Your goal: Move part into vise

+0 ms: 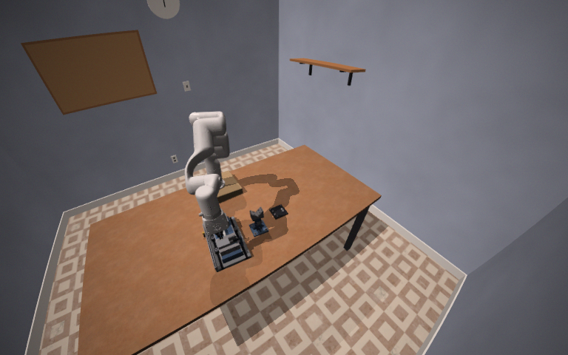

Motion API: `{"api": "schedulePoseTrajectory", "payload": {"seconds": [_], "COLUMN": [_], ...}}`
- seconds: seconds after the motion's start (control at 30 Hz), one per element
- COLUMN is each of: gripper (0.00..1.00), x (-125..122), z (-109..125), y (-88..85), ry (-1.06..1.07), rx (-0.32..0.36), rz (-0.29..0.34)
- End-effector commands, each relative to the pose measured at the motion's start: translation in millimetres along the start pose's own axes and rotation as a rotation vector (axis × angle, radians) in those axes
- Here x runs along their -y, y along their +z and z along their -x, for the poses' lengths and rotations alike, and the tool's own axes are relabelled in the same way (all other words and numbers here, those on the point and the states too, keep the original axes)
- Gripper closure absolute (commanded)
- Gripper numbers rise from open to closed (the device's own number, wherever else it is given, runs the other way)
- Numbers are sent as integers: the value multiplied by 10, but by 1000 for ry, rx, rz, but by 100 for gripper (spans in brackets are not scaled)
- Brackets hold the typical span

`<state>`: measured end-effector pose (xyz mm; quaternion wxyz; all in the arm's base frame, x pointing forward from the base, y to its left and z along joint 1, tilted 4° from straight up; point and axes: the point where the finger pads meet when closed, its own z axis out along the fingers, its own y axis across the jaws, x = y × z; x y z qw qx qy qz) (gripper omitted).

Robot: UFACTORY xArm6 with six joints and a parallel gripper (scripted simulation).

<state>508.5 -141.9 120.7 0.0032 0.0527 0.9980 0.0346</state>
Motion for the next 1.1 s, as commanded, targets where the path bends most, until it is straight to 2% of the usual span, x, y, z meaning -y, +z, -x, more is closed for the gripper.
{"api": "schedulePoseTrajectory", "payload": {"seconds": [0.0, 0.13, 1.07], "gripper": [100, 100, 100], "x": [172, 438, 443], "z": [0, -31, -32], "y": [-20, -20, -20], "ry": [1, 2, 2], "rx": [5, 5, 5], "rz": [-1, -1, -1]}}
